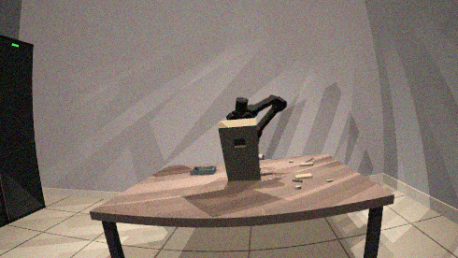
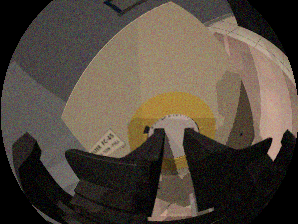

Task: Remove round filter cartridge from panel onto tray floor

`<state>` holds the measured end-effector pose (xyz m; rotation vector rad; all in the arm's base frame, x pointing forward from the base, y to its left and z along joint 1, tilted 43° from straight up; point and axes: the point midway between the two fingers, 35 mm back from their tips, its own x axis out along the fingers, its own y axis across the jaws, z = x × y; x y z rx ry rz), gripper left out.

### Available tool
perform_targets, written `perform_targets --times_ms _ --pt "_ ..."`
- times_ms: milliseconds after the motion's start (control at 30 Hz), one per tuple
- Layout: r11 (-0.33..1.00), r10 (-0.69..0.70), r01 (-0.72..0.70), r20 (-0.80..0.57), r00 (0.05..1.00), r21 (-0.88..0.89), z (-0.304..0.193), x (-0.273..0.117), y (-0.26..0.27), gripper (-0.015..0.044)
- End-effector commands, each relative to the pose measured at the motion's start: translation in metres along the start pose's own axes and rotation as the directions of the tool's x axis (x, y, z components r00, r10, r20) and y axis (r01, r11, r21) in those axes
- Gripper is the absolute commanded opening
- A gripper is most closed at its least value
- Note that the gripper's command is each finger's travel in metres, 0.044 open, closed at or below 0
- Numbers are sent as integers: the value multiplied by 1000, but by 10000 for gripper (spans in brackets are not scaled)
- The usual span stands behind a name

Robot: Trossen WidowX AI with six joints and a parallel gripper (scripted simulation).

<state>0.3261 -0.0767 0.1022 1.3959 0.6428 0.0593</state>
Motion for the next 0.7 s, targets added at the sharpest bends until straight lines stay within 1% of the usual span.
perform_targets --times_ms 0,167,367,567,667 --pt "990 -12 14 -13 1000 138 -4 7 -2 0" --pt "951 -12 15 -13 1000 308 -4 7 -2 0" --pt "869 -12 17 -13 1000 494 -4 6 -2 0" --pt "917 -12 16 -13 1000 399 -4 7 -2 0" --pt "919 -12 16 -13 1000 394 -4 7 -2 0"
